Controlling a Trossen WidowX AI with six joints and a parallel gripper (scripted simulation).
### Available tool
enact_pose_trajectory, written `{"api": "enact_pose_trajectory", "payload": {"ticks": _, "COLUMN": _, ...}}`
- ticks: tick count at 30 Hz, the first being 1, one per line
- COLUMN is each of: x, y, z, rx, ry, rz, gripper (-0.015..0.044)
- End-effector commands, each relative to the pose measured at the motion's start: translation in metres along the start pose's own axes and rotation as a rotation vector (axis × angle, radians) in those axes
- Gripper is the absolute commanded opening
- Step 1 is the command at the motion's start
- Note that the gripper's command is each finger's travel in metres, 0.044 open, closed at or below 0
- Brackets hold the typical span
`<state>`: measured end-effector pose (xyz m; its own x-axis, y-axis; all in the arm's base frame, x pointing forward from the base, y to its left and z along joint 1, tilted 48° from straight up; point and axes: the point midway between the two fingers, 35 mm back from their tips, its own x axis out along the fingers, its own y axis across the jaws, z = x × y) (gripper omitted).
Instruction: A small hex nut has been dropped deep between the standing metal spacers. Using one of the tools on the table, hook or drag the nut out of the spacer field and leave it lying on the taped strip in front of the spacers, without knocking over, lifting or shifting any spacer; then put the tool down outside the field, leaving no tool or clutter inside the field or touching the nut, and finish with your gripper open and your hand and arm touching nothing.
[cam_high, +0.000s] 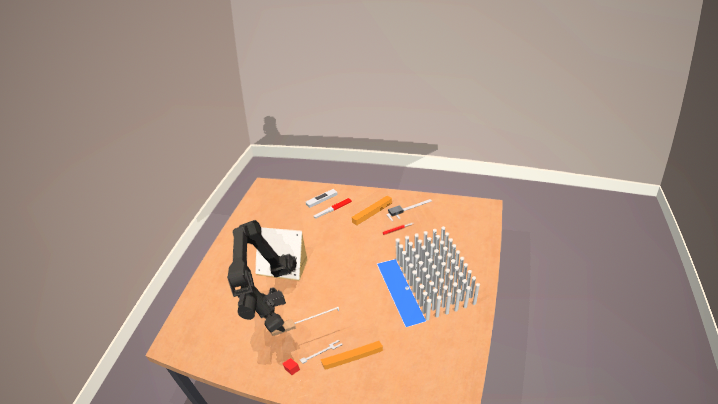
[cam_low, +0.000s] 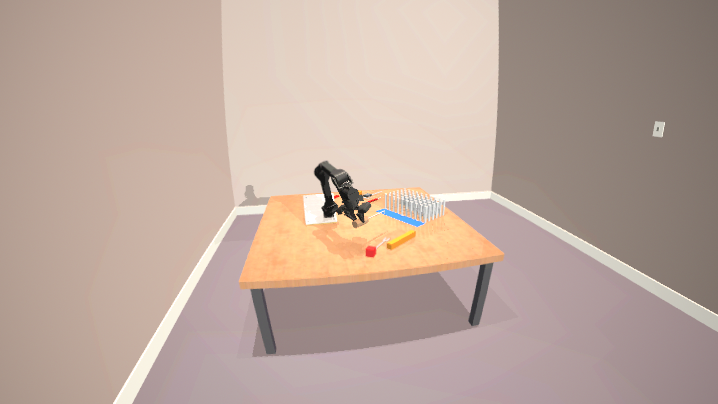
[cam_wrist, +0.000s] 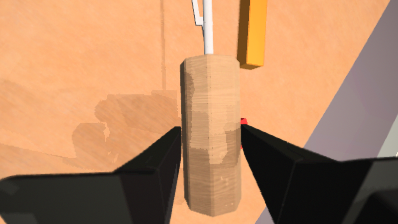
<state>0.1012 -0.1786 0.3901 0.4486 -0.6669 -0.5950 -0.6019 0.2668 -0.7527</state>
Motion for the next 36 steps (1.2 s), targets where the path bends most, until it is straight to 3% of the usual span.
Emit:
{"api": "enact_pose_trajectory", "payload": {"ticks": 1, "x": 0.003, "y": 0.000, "z": 0.000, "rx": -0.004, "ry": -0.009, "rz": -0.003, "gripper": 0.0000}}
{"api": "enact_pose_trajectory", "payload": {"ticks": 36, "x": 0.028, "y": 0.004, "z": -0.008, "rx": -0.005, "ry": -0.009, "rz": -0.001, "gripper": 0.0000}}
